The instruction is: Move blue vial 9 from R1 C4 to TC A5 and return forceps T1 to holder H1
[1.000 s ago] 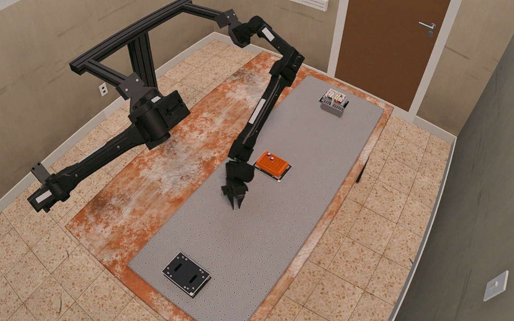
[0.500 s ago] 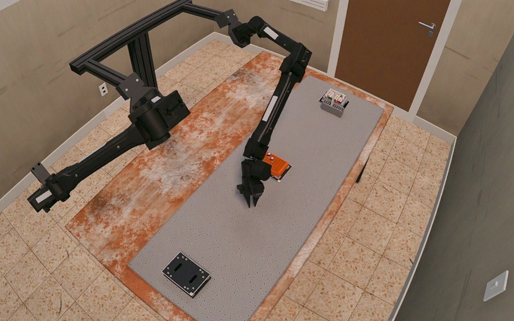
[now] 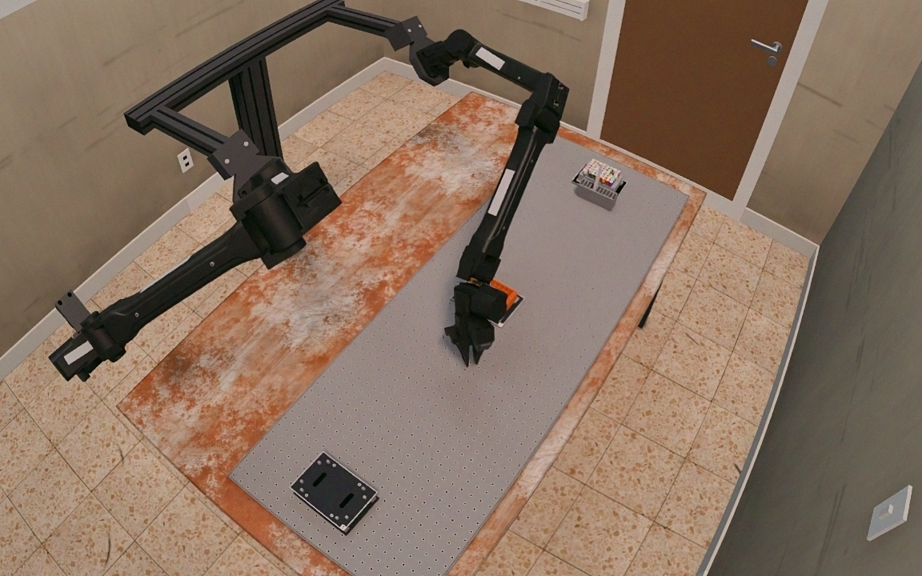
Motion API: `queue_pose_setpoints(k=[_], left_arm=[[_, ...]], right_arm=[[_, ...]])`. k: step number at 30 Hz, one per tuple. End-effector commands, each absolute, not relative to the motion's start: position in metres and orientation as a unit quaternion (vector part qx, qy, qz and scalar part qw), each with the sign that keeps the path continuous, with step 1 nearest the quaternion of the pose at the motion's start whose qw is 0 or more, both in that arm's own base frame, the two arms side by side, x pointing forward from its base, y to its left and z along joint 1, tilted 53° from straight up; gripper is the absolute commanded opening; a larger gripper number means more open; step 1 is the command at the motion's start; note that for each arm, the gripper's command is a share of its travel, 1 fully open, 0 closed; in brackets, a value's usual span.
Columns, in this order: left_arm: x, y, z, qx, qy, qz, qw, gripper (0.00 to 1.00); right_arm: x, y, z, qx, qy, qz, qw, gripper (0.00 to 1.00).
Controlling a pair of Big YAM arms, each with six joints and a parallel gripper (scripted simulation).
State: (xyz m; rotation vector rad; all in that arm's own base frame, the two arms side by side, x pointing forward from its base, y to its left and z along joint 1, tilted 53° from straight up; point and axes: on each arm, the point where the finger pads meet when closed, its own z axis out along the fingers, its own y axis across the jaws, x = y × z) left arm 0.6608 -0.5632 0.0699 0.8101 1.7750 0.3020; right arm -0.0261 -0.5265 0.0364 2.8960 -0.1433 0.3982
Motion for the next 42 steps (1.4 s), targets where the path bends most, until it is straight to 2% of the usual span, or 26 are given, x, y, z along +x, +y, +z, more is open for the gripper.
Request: queue_pose_setpoints(k=[1,12,15,18,29,32,35,42], left_arm=[[0.66,-0.558,0.1,0.335,0.746,0.118,0.563,0.24],[0.676,-0.511,0.116,0.317,0.764,0.124,0.548,0.24],[0.653,-0.538,0.117,0.334,0.757,0.112,0.551,0.24],[0.681,-0.498,0.126,0.319,0.758,0.126,0.554,0.24],[0.686,-0.458,0.14,0.302,0.775,0.126,0.54,0.24],[0.666,-0.484,0.141,0.319,0.769,0.114,0.543,0.24],[0.689,-0.445,0.151,0.305,0.768,0.129,0.548,0.24],[0.69,-0.419,0.156,0.284,0.787,0.13,0.533,0.24]], right_arm=[[-0.03,-0.533,0.044,0.983,-0.05,0.134,0.117,1.0],[-0.03,-0.533,0.044,0.983,-0.05,0.134,0.117,1.0],[-0.03,-0.533,0.044,0.983,-0.05,0.134,0.117,1.0],[-0.03,-0.533,0.044,0.983,-0.05,0.134,0.117,1.0],[-0.03,-0.533,0.044,0.983,-0.05,0.134,0.117,1.0],[-0.03,-0.533,0.044,0.983,-0.05,0.134,0.117,1.0],[-0.03,-0.533,0.044,0.983,-0.05,0.134,0.117,1.0],[-0.03,-0.533,0.044,0.983,-0.05,0.134,0.117,1.0]])
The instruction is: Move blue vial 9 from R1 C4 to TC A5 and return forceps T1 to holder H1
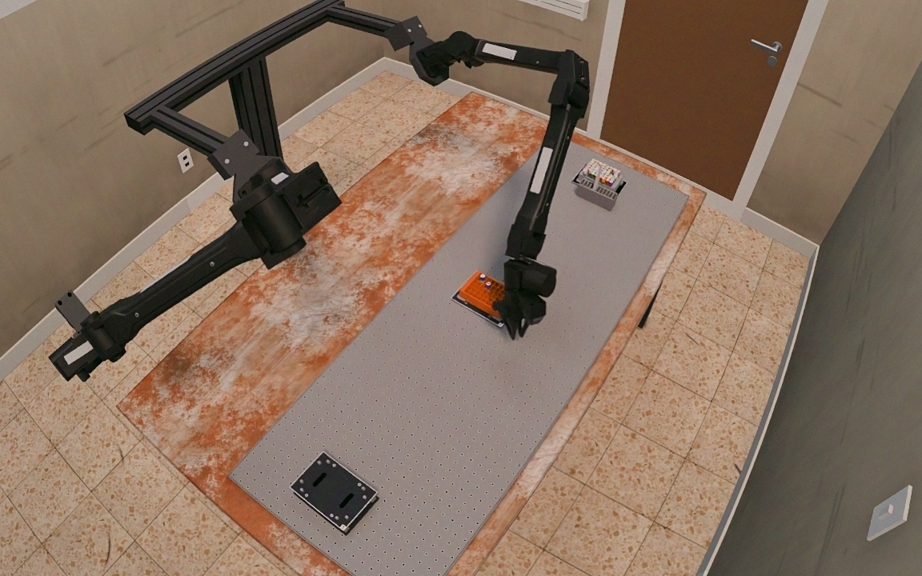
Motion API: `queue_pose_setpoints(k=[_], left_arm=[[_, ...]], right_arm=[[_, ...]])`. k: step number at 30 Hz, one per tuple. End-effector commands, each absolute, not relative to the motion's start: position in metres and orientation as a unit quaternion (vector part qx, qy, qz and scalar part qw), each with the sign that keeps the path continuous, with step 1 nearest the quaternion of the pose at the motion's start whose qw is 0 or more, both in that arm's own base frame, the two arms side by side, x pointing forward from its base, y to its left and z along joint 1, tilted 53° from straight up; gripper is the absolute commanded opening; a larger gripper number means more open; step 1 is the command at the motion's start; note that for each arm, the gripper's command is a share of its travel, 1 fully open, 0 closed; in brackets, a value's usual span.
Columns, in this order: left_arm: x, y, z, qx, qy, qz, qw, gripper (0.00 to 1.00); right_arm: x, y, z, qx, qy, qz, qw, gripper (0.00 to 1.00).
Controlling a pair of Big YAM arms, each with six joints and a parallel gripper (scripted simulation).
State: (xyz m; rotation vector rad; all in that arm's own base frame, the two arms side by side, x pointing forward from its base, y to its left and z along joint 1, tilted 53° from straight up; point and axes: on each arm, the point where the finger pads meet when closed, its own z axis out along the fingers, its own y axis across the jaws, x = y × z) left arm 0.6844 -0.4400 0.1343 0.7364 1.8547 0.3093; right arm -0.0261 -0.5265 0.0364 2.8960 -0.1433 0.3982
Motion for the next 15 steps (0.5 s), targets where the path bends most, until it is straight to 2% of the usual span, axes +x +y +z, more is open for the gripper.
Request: queue_pose_setpoints(k=[1,6,7,15], left_arm=[[0.69,-0.416,0.157,0.285,0.786,0.128,0.533,0.24],[0.69,-0.405,0.161,0.286,0.786,0.127,0.533,0.24],[0.673,-0.43,0.163,0.303,0.78,0.117,0.535,0.24],[0.69,-0.37,0.174,0.268,0.797,0.131,0.525,0.24]], right_arm=[[-0.03,-0.533,0.044,0.983,-0.05,0.134,0.117,1.0],[-0.03,-0.533,0.044,0.983,-0.05,0.134,0.117,1.0],[-0.03,-0.533,0.044,0.983,-0.05,0.134,0.117,1.0],[-0.03,-0.533,0.044,0.983,-0.05,0.134,0.117,1.0]])
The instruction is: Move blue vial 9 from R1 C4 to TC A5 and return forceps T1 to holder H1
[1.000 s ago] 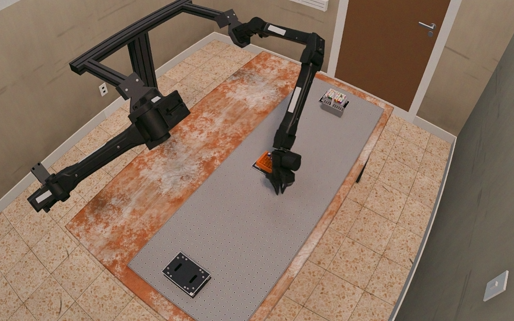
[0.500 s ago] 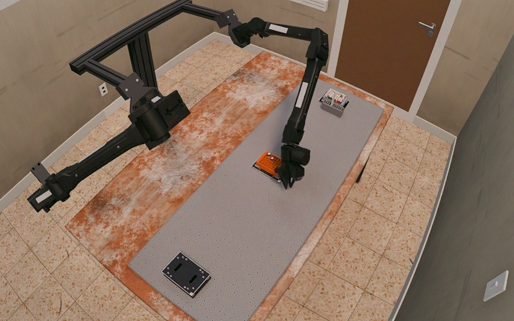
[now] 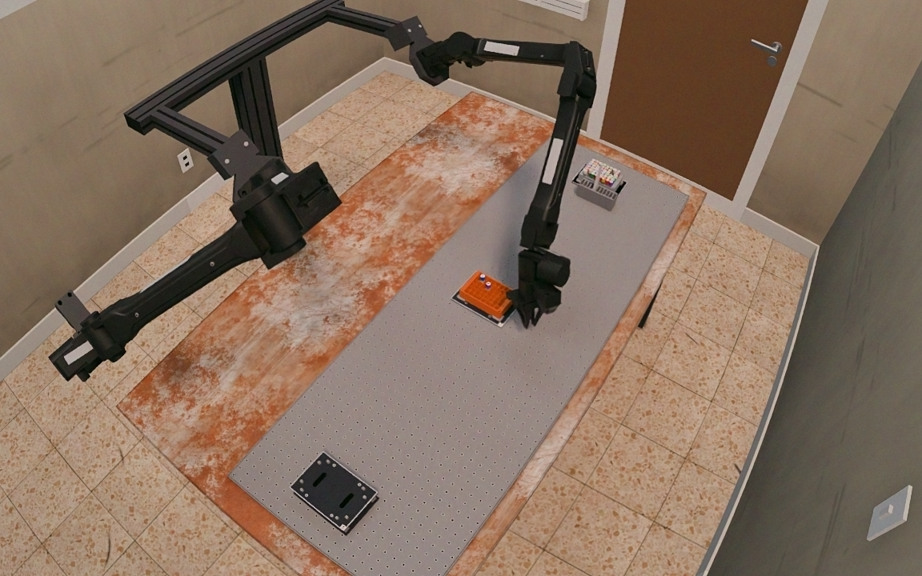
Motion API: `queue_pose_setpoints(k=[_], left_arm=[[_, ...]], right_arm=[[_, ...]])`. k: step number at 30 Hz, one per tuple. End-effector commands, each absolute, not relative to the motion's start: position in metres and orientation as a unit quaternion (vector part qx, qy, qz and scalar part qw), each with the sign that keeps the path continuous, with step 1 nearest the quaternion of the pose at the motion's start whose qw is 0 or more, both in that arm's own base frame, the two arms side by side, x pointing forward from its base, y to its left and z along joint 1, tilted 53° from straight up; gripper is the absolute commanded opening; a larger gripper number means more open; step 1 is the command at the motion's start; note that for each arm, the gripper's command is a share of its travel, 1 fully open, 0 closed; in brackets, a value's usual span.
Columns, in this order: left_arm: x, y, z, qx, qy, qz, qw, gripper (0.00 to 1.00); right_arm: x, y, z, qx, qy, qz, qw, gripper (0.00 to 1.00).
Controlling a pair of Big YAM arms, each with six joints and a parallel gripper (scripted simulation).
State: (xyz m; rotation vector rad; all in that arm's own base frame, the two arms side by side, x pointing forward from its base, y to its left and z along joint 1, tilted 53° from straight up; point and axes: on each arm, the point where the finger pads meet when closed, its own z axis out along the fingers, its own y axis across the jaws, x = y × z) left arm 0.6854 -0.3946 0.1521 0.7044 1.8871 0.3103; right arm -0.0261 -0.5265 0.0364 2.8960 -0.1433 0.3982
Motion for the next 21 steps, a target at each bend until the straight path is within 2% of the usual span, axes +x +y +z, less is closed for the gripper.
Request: queue_pose_setpoints(k=[1,8,9,21], left_arm=[[0.689,-0.367,0.175,0.268,0.797,0.129,0.525,0.24],[0.688,-0.349,0.183,0.272,0.795,0.13,0.527,0.24],[0.675,-0.372,0.185,0.29,0.787,0.121,0.531,0.24],[0.682,-0.301,0.201,0.257,0.8,0.132,0.525,0.24]], right_arm=[[-0.03,-0.533,0.044,0.983,-0.05,0.134,0.117,1.0],[-0.03,-0.533,0.044,0.983,-0.05,0.134,0.117,1.0],[-0.03,-0.533,0.044,0.983,-0.05,0.134,0.117,1.0],[-0.03,-0.533,0.044,0.983,-0.05,0.134,0.117,1.0]])
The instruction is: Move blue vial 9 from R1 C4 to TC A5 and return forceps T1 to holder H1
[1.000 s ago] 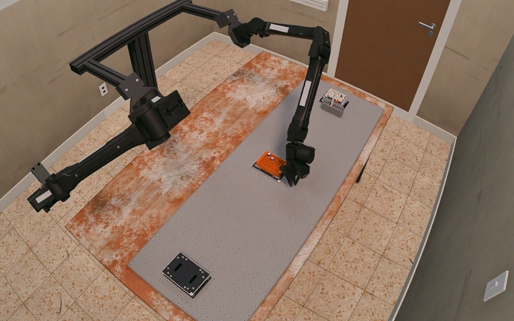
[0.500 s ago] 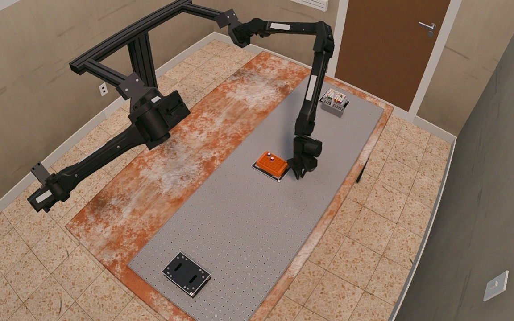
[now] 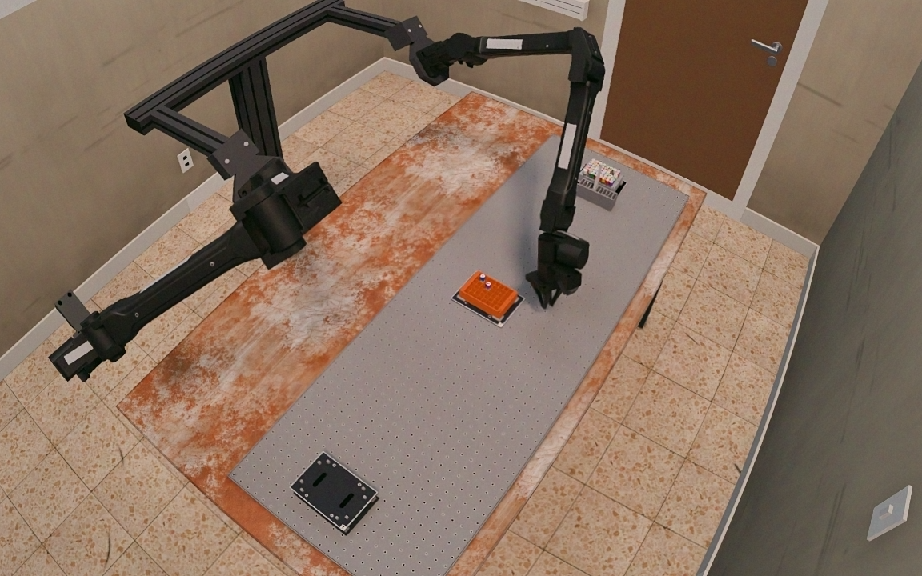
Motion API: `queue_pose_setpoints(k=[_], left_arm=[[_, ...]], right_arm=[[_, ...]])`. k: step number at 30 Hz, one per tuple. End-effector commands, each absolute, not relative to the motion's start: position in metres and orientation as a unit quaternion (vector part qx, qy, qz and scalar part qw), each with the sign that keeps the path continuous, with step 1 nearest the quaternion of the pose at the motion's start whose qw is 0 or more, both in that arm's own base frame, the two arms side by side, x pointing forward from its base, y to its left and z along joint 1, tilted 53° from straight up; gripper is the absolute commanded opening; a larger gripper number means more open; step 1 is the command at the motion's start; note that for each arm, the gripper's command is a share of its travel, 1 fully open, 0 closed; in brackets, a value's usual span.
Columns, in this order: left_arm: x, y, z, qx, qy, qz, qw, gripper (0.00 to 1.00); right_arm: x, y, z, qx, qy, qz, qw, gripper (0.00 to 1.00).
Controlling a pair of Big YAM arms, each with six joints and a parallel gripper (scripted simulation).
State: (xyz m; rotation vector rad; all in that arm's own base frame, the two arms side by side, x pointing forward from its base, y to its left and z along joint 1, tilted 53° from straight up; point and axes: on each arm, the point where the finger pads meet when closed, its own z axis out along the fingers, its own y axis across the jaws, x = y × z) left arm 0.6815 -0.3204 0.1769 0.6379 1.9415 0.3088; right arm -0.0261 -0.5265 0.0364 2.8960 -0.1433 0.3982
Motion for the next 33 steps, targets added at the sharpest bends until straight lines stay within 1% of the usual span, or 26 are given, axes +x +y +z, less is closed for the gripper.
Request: queue_pose_setpoints(k=[1,4,5,7,8,18,19,23,25,32,33], left_arm=[[0.682,-0.298,0.204,0.257,0.799,0.132,0.527,0.24],[0.682,-0.294,0.205,0.257,0.799,0.132,0.527,0.24],[0.667,-0.313,0.2,0.255,0.809,0.121,0.515,0.24],[0.667,-0.302,0.202,0.247,0.814,0.121,0.512,0.24],[0.675,-0.278,0.203,0.235,0.818,0.128,0.51,0.24],[0.668,-0.242,0.218,0.24,0.809,0.132,0.52,0.24],[0.664,-0.236,0.214,0.222,0.823,0.131,0.505,0.24],[0.653,-0.253,0.215,0.231,0.823,0.119,0.505,0.24],[0.659,-0.222,0.217,0.217,0.827,0.128,0.502,0.24],[0.651,-0.198,0.226,0.223,0.82,0.133,0.51,0.24],[0.647,-0.192,0.223,0.204,0.833,0.13,0.498,0.24]], right_arm=[[-0.03,-0.533,0.044,0.983,-0.05,0.134,0.117,1.0],[-0.03,-0.533,0.044,0.983,-0.05,0.134,0.117,1.0],[-0.03,-0.533,0.044,0.983,-0.05,0.134,0.117,1.0],[-0.03,-0.533,0.044,0.983,-0.05,0.134,0.117,1.0],[-0.03,-0.533,0.044,0.983,-0.05,0.134,0.117,1.0],[-0.03,-0.533,0.044,0.983,-0.05,0.134,0.117,1.0],[-0.03,-0.533,0.044,0.983,-0.05,0.134,0.117,1.0],[-0.03,-0.533,0.044,0.983,-0.05,0.134,0.117,1.0],[-0.03,-0.533,0.044,0.983,-0.05,0.134,0.117,1.0],[-0.03,-0.533,0.044,0.983,-0.05,0.134,0.117,1.0],[-0.03,-0.533,0.044,0.983,-0.05,0.134,0.117,1.0]])
